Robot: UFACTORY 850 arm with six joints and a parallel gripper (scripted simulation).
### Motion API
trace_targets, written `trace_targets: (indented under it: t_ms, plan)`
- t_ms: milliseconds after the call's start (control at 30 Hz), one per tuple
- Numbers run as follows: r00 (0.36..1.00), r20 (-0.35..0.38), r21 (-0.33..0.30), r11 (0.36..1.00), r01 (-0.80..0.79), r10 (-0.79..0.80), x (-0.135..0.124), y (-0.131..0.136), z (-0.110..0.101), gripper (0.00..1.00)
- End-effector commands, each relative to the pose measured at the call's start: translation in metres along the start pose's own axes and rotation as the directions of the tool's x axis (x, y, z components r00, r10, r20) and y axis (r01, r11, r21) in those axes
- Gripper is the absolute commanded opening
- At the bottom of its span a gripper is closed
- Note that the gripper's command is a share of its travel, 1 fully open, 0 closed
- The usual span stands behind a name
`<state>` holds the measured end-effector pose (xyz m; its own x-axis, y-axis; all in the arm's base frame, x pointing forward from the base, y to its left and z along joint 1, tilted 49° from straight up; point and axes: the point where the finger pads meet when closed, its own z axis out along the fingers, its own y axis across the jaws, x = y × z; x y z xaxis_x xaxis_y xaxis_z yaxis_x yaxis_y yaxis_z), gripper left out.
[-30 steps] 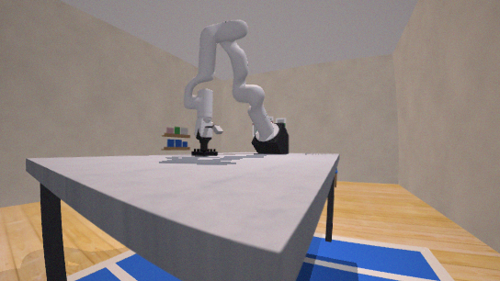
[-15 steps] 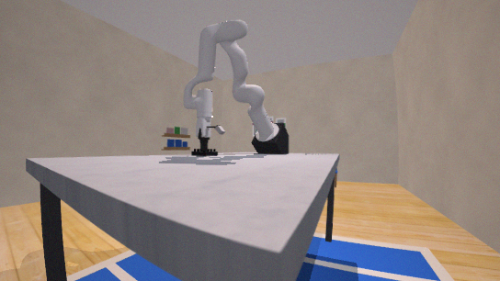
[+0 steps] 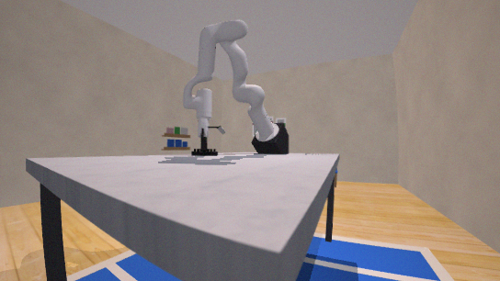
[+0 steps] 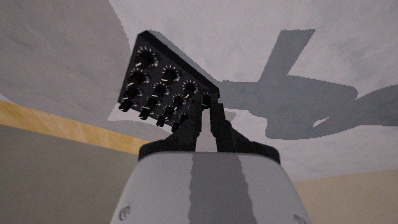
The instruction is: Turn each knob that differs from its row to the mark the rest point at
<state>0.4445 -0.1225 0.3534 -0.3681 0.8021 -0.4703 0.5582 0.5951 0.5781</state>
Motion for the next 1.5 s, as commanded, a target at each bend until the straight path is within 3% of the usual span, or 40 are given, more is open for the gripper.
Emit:
trace_targets:
  t_ms: [0, 433, 800, 1467]
  plan:
    - [0.991, 0.025, -0.008, 0.991, 0.132, -0.132, -0.0004, 0.0003, -0.0001, 0.08]
    - [0.915, 0.026, 0.0, 0.915, 0.403, -0.402, -0.0004, 0.0003, -0.0001, 0.08]
    - [0.796, 0.026, 0.006, 0.796, 0.605, -0.605, -0.0004, 0.0003, -0.0001, 0.08]
    - [0.648, 0.024, 0.011, 0.648, 0.761, -0.761, -0.0004, 0.0003, -0.0001, 0.08]
